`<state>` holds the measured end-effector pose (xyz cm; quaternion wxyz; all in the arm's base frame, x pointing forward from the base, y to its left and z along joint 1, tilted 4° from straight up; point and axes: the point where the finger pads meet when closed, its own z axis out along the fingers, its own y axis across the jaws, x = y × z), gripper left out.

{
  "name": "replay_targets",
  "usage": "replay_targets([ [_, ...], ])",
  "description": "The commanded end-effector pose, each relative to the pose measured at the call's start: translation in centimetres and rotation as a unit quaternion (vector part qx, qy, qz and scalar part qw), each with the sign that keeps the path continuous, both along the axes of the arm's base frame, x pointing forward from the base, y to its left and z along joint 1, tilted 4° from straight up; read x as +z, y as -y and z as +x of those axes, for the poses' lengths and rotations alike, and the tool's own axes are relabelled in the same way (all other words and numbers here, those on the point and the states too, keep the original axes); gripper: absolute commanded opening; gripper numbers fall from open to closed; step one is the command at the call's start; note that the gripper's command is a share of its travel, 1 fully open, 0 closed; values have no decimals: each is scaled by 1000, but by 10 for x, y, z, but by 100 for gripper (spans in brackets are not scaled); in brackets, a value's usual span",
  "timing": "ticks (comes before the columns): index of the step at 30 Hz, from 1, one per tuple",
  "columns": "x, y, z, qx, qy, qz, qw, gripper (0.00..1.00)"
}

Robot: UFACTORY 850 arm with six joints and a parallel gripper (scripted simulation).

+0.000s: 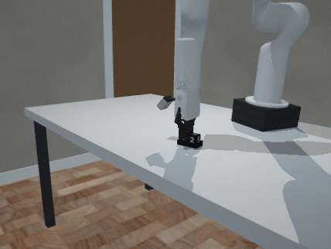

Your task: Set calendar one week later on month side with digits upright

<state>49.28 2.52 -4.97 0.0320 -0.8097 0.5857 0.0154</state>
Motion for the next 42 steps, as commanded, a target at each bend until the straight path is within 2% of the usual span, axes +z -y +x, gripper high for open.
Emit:
replay_targets([
  [1, 9, 1, 1, 0, 1, 0, 1000, 29],
  [6, 23, 2, 1, 0, 1, 0, 1000, 29],
  [14, 84, 6, 0, 0, 1, 0, 1000, 29],
  [17, 96, 7, 0, 0, 1, 0, 1000, 29],
  [32, 98, 7, 0, 5, 1, 0, 1000, 29],
  [39, 98, 7, 0, 37, 3, -1, 999, 29],
  [42, 98, 7, 0, 74, 6, -1, 997, 29],
])
